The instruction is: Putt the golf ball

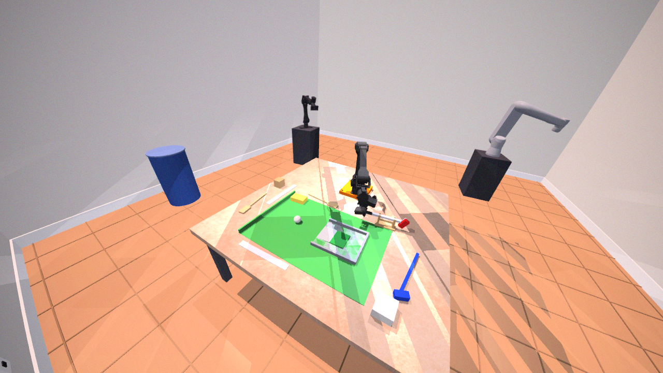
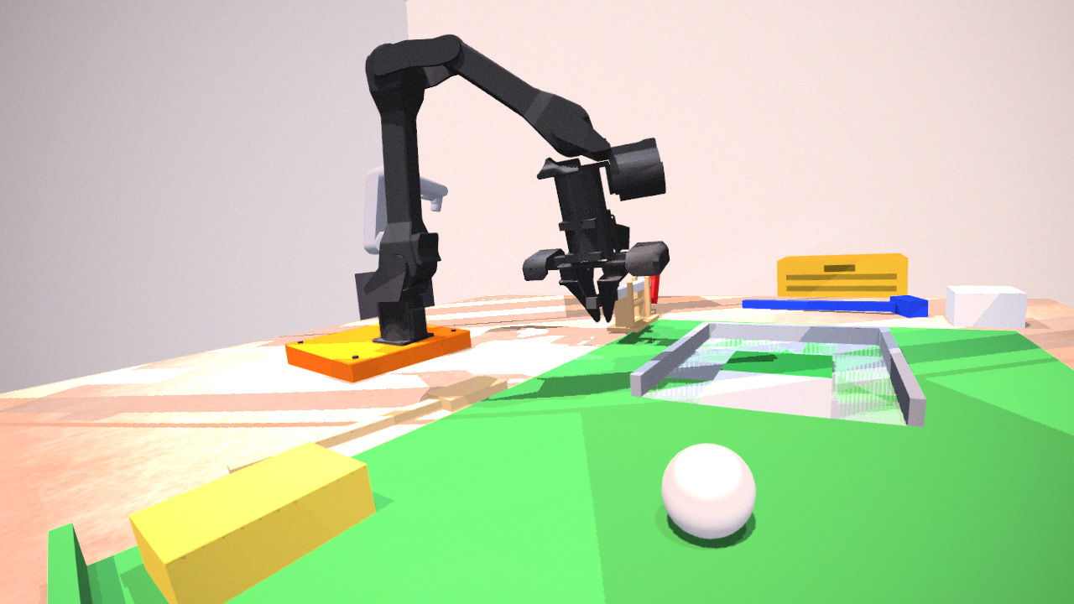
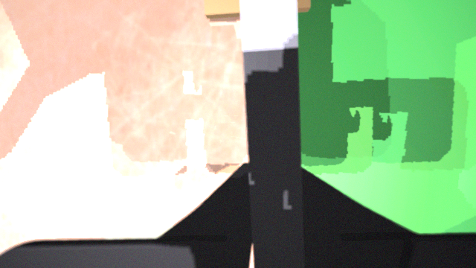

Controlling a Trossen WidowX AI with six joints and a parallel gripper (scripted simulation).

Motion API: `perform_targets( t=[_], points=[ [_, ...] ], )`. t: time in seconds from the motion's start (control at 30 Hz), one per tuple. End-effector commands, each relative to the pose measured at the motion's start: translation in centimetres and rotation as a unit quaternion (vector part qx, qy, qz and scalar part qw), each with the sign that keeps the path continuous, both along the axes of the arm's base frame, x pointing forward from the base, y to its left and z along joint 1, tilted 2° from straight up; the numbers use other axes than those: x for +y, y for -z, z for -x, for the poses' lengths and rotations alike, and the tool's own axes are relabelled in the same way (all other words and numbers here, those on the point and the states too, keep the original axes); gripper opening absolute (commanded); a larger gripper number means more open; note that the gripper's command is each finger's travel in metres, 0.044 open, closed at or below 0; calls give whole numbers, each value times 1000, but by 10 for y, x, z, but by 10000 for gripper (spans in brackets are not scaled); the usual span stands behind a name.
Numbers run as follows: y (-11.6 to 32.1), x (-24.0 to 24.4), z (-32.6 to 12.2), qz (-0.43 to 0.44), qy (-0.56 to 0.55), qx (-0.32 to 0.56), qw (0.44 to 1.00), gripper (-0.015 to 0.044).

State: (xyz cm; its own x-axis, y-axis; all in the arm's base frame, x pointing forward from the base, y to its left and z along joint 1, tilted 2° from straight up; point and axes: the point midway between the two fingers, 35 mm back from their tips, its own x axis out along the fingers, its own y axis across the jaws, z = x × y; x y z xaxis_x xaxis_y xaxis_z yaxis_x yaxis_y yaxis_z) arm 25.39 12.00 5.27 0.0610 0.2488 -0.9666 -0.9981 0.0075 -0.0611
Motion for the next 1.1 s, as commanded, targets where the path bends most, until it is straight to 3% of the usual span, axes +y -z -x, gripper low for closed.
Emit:
perform_targets(
  t=[0.0,0.2,0.77,1.07],
  points=[
    [-1,0,-1,0,0,-2,1000,13],
    [-9,1,-2,0,0,-2,1000,0],
    [-97,1,5,0,0,0,1000,0],
    [-92,-9,-2,6,20,4,1000,0]
  ],
)
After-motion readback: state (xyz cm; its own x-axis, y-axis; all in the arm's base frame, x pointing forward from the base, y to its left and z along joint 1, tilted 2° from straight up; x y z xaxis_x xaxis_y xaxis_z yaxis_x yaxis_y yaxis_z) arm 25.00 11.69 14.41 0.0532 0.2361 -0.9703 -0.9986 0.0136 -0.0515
